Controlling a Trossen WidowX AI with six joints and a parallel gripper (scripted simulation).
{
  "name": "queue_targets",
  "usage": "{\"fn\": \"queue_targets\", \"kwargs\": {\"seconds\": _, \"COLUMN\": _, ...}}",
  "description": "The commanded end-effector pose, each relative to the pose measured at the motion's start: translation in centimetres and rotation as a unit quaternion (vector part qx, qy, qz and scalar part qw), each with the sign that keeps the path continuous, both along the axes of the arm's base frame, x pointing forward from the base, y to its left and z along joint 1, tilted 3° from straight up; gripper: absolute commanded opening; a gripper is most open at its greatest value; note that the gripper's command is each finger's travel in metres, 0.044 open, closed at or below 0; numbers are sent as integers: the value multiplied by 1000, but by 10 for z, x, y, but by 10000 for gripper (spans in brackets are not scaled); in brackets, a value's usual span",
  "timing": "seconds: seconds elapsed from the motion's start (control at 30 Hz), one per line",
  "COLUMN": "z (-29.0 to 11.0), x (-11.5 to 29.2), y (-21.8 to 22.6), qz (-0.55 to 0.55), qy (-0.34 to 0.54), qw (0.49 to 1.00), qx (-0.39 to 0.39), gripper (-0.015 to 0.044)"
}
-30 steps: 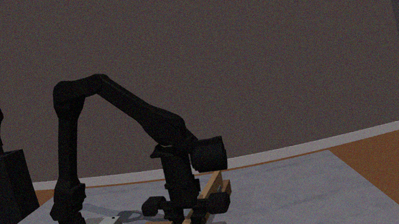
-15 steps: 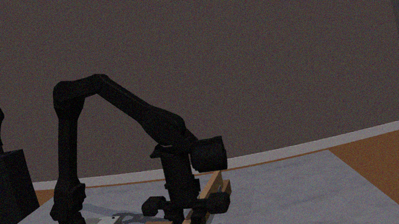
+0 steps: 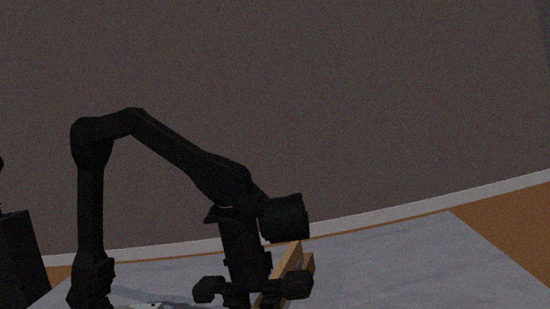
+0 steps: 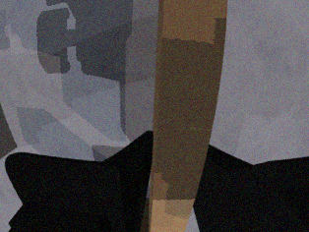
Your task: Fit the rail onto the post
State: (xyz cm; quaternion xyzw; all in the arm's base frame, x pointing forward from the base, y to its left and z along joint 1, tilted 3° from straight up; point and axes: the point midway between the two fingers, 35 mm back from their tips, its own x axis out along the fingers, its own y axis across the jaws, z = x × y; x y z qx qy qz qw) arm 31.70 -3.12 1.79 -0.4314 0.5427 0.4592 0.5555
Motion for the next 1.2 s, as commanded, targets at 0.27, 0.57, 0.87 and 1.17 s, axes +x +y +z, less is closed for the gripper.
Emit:
{"fn": "queue_targets", "kwargs": {"seconds": 0.27, "z": 1, "x": 1, "y": -2, "qz": 0, "qy": -4, "qw": 1000, "qx": 1, "gripper": 0}}
{"fn": "queue_targets", "kwargs": {"seconds": 0.57, "z": 1, "x": 0, "y": -4, "qz": 0, "qy": -4, "qw": 1000, "qx": 1, "gripper": 0}}
{"fn": "queue_targets", "kwargs": {"seconds": 0.87, "z": 2, "x": -1, "y": -7, "qz": 0, "qy": -4, "qw": 1000, "qx": 1, "gripper": 0}}
{"fn": "queue_targets", "kwargs": {"seconds": 1.17, "z": 3, "x": -2, "y": -10, "qz": 0, "qy": -4, "qw": 1000, "qx": 0, "gripper": 0}}
